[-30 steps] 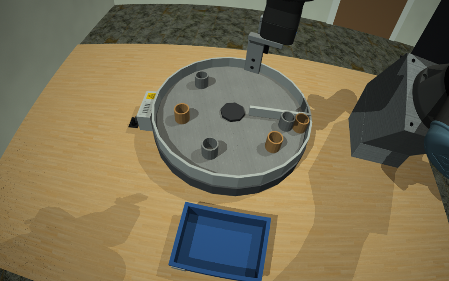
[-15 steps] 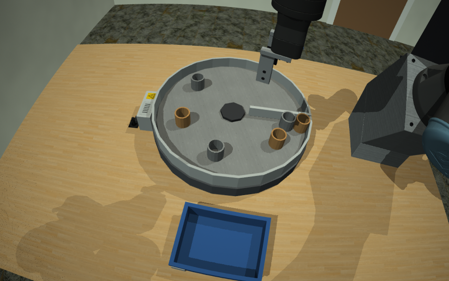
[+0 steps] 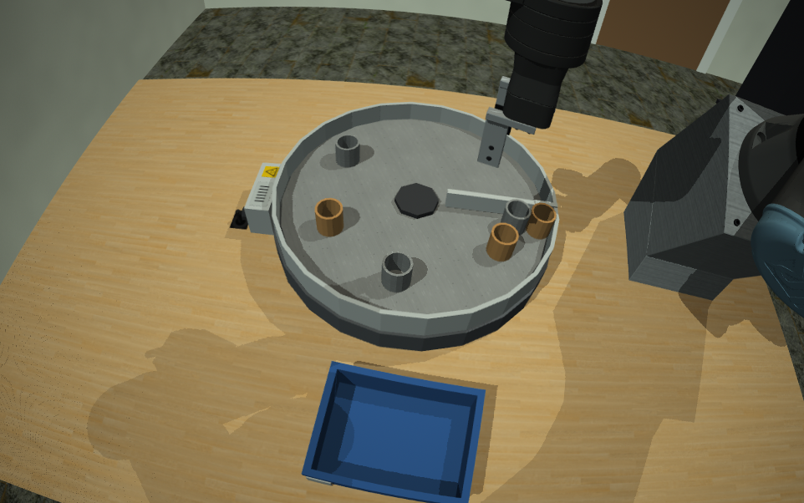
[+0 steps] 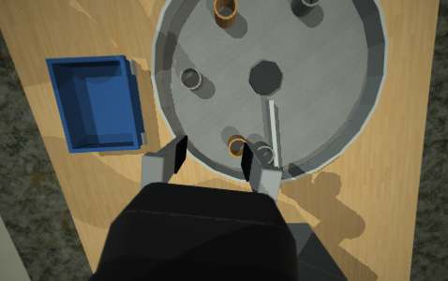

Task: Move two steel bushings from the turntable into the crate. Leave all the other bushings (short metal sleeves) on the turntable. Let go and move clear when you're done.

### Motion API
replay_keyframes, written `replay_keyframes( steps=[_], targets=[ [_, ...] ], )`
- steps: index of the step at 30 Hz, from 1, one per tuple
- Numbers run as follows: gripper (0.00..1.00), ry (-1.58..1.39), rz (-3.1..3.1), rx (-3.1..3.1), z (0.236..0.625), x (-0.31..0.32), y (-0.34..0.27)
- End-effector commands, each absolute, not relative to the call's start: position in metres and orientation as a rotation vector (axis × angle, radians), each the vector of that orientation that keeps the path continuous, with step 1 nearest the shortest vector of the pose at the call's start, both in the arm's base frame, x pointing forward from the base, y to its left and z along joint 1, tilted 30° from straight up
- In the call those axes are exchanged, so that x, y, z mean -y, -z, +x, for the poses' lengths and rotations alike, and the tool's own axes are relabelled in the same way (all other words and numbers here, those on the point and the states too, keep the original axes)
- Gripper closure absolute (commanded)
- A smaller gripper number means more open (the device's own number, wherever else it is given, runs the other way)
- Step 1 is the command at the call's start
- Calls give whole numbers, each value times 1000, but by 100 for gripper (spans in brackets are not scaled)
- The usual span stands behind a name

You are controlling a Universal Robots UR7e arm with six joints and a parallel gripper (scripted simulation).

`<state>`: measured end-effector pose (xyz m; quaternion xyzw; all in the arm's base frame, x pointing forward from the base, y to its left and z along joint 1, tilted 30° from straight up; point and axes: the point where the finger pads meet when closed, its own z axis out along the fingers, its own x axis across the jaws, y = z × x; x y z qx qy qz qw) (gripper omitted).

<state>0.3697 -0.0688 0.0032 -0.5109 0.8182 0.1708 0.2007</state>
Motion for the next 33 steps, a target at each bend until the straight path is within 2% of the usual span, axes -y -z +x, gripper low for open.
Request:
replay_keyframes(
  steps=[1, 5, 17, 22, 33],
  targets=[
    [0, -476, -1428, -2286, 366, 69, 6],
    [0, -477, -1429, -2286, 350, 67, 45],
    [0, -477, -1429, -2286, 350, 67, 45],
    [0, -488, -1428, -2286, 329, 63, 90],
    [0, -488, -1428, -2286, 329, 63, 90]
  ],
)
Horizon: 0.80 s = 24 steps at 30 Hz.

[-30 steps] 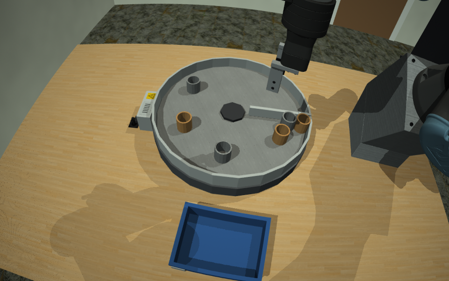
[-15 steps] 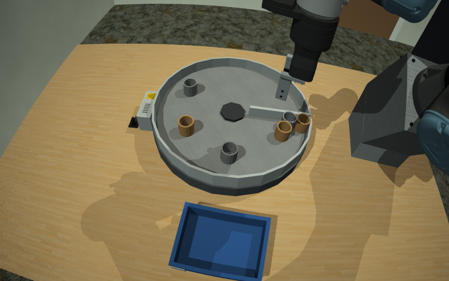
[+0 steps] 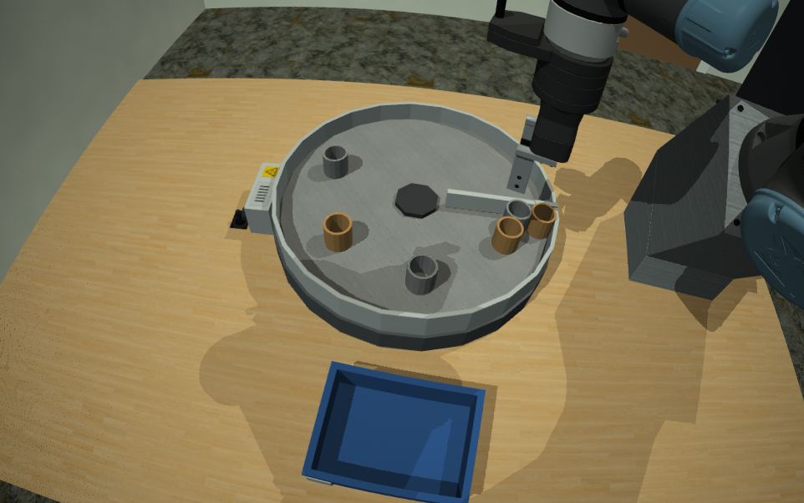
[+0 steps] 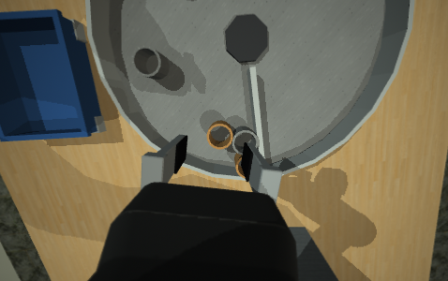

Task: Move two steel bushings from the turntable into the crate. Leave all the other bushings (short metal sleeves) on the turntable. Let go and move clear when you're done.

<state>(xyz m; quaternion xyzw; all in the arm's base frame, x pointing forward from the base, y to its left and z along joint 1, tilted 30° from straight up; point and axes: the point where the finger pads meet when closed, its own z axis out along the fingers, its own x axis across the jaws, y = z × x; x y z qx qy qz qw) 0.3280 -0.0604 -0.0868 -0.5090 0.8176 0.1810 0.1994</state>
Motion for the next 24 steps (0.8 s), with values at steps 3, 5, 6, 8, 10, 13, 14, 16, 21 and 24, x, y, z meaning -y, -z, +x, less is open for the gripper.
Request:
replay_keyframes(
  steps=[3, 5, 6, 8, 10, 13, 14, 16, 21, 24],
  targets=[
    [0, -484, -1429, -2286, 330, 65, 92],
    [0, -467, -1433, -2285, 331, 68, 97],
    [0, -459, -1435, -2285, 331, 69, 100],
    [0, -459, -1435, -2285, 331, 69, 100],
    [0, -459, -1435, -2285, 331, 69, 100],
    [0, -459, -1435, -2285, 331, 69, 100],
    [0, -459, -1435, -2285, 331, 69, 100],
    [0, -459, -1435, -2285, 331, 69, 100],
    [0, -460, -1436, -2285, 332, 70, 99],
    [0, -460, -1436, -2285, 332, 70, 99]
  ],
)
